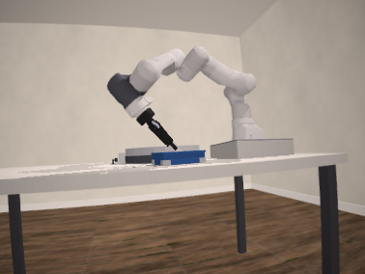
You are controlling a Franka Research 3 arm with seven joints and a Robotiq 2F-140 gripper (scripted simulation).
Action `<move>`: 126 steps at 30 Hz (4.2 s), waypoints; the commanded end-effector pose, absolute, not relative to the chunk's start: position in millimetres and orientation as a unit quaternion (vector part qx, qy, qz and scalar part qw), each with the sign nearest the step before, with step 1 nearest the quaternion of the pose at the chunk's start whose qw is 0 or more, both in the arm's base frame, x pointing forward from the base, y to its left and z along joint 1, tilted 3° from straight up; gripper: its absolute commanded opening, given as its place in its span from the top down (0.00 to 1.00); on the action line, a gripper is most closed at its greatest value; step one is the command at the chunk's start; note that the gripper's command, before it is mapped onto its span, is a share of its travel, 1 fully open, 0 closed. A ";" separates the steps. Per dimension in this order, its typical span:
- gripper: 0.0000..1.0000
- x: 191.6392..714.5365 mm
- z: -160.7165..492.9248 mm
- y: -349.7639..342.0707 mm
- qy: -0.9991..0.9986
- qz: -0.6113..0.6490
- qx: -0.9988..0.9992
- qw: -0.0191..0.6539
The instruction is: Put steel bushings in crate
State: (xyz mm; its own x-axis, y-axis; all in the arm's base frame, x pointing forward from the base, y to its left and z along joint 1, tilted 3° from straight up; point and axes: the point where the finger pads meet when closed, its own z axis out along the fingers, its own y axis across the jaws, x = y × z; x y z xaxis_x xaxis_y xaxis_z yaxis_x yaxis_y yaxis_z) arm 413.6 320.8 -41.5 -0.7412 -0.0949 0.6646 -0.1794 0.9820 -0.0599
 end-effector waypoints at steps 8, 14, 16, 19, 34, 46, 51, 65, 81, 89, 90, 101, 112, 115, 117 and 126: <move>0.93 415.3 -42.2 320.3 -0.932 0.060 0.076 0.350; 0.93 415.4 -40.0 320.4 -0.932 0.060 0.076 0.350; 0.93 415.4 -36.8 320.6 -0.932 0.060 0.076 0.350; 0.93 415.5 -28.7 321.0 -0.932 0.060 0.076 0.350; 0.93 416.5 28.1 323.9 -0.932 0.060 0.076 0.350; 0.93 416.7 41.1 324.5 -0.932 0.060 0.076 0.350; 0.93 416.7 41.1 324.5 -0.932 0.060 0.076 0.350; 0.93 416.7 41.1 324.5 -0.932 0.060 0.076 0.350; 0.93 416.7 41.1 324.5 -0.932 0.060 0.076 0.350; 0.93 416.7 41.1 324.5 -0.932 0.060 0.076 0.350; 0.93 416.7 41.1 324.5 -0.932 0.060 0.076 0.350; 0.93 416.7 41.1 324.5 -0.932 0.060 0.076 0.350; 0.93 416.7 41.1 324.5 -0.932 0.060 0.076 0.350; 0.93 416.7 41.1 324.5 -0.932 0.060 0.076 0.350; 0.93 416.7 41.1 324.5 -0.932 0.060 0.076 0.350; 0.93 416.7 41.1 324.5 -0.932 0.060 0.076 0.350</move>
State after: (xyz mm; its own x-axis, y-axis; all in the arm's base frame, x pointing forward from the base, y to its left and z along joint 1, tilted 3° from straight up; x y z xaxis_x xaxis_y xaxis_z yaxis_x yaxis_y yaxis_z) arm 417.9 323.9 39.8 -0.7450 -0.1027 0.6591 -0.1878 0.9804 -0.0595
